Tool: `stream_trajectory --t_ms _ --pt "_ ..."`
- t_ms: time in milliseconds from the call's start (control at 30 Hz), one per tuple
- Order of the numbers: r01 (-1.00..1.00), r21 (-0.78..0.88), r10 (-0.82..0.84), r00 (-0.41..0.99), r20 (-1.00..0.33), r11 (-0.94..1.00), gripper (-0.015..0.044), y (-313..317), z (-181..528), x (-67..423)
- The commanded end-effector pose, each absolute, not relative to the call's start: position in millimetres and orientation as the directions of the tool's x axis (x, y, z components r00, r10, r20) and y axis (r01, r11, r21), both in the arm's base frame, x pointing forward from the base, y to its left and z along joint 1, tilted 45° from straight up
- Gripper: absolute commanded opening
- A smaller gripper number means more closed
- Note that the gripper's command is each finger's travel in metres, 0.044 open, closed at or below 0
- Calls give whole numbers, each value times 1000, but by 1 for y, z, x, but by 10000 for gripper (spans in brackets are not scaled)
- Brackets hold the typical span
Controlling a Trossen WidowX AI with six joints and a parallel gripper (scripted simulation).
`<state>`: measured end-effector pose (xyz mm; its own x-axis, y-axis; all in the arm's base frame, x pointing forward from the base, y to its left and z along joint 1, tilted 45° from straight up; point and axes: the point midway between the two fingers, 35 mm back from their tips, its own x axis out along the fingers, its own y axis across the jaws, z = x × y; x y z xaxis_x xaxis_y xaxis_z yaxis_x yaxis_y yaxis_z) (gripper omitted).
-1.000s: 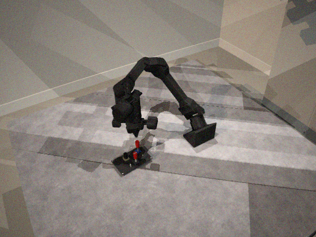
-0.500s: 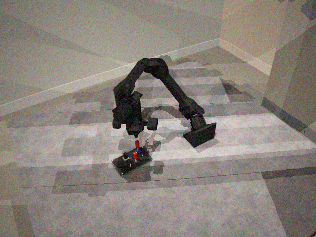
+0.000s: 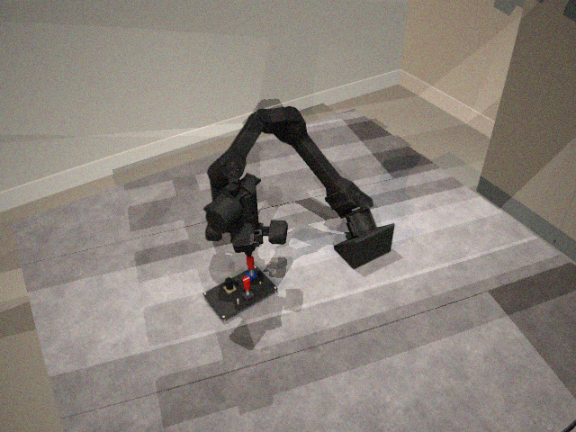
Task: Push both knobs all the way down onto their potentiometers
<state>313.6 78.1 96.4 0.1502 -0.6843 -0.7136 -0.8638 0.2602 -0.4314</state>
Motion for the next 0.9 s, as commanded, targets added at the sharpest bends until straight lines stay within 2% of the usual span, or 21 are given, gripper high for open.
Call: stream_trajectory --t_ms 0,867 --pt "-866 -429 -688 148 -710 257 0 74 93 313" --pt "-866 -429 -688 148 -710 257 0 72 91 314"
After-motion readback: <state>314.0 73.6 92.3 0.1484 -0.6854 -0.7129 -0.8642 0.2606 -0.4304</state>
